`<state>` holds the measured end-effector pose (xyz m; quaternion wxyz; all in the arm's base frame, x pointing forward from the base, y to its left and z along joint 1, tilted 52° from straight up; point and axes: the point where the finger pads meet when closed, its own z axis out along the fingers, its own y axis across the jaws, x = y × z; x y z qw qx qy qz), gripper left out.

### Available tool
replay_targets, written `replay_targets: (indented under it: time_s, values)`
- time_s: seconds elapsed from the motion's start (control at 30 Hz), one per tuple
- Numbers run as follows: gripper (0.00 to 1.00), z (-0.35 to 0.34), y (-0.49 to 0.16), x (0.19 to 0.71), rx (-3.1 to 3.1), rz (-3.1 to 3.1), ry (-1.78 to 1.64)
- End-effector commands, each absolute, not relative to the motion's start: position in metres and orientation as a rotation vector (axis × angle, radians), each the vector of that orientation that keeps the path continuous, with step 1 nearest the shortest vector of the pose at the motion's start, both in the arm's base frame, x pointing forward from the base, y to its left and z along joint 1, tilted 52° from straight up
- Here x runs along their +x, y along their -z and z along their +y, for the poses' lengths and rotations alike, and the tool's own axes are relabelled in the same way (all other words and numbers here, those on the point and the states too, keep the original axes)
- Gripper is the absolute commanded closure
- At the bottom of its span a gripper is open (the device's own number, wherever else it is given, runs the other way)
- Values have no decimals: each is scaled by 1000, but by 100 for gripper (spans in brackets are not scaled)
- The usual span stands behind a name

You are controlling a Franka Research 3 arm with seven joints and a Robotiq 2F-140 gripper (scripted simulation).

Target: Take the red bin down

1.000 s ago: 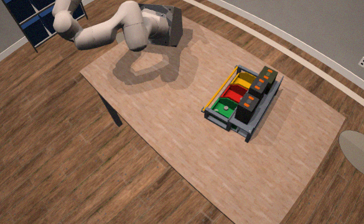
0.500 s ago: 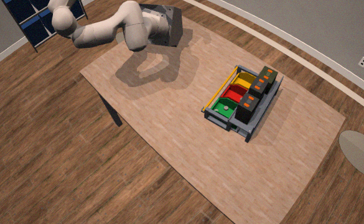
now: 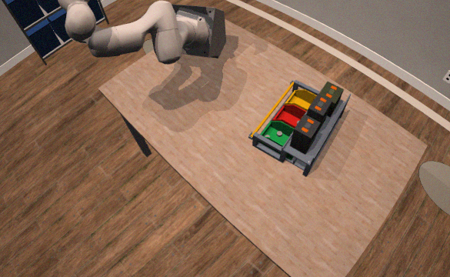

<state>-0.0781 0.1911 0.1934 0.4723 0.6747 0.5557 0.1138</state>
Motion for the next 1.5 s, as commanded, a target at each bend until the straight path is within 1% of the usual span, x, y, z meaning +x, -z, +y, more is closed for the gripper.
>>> replay_targets:
  time_s: [0.0,0.17,0.33,0.73,0.9,1.3,1.47]
  values:
    - [43,193,-192,-78,1621,1402,-255]
    - [43,193,-192,-78,1621,1402,-255]
    - [43,193,-192,-78,1633,1499,35]
    - [43,193,-192,-78,1633,1499,35]
    - [43,193,-192,-78,1614,1590,327]
    - [43,193,-192,-78,1614,1590,327]
    - [43,193,-192,-78,1591,1634,463]
